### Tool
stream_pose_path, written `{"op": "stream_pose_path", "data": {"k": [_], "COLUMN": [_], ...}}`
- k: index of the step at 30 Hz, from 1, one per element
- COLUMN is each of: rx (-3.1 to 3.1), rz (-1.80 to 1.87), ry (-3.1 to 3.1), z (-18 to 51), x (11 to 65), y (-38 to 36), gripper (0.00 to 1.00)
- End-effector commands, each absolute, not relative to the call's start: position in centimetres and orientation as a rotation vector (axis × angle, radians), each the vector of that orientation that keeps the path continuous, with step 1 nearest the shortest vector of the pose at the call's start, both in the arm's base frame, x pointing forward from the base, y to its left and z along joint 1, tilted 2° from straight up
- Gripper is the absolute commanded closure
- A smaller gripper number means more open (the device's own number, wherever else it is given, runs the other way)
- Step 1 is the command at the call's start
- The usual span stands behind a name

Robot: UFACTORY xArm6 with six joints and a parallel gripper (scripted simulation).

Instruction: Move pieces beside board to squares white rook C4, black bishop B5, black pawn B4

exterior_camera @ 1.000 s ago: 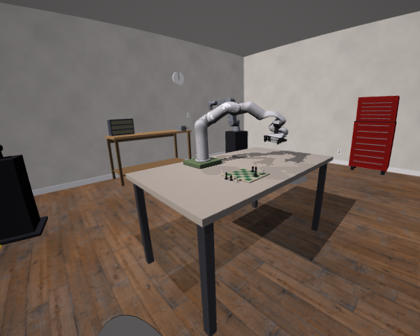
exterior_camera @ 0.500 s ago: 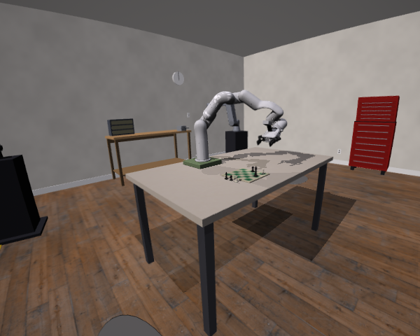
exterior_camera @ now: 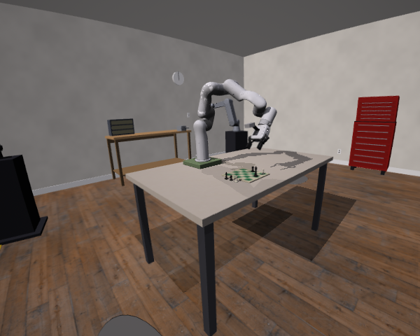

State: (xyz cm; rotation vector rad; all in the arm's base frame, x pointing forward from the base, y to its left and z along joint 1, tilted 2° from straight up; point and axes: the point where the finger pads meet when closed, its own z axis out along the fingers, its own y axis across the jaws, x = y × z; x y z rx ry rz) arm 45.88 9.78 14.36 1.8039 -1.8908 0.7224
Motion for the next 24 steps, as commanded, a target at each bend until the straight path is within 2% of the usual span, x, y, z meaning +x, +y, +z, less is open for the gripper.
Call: {"op": "stream_pose_path", "data": {"k": [1, 13, 24], "rx": [1.852, 1.85, 1.833], "rz": [0.626, 0.243, 0.067], "ry": [-2.018, -2.41, -2.556], "z": [14.3, 13.5, 13.1], "x": [46.7, 48.8, 49.5], "y": [7.2, -3.0, -6.9], "gripper": [0.0, 0.0, 0.0]}}
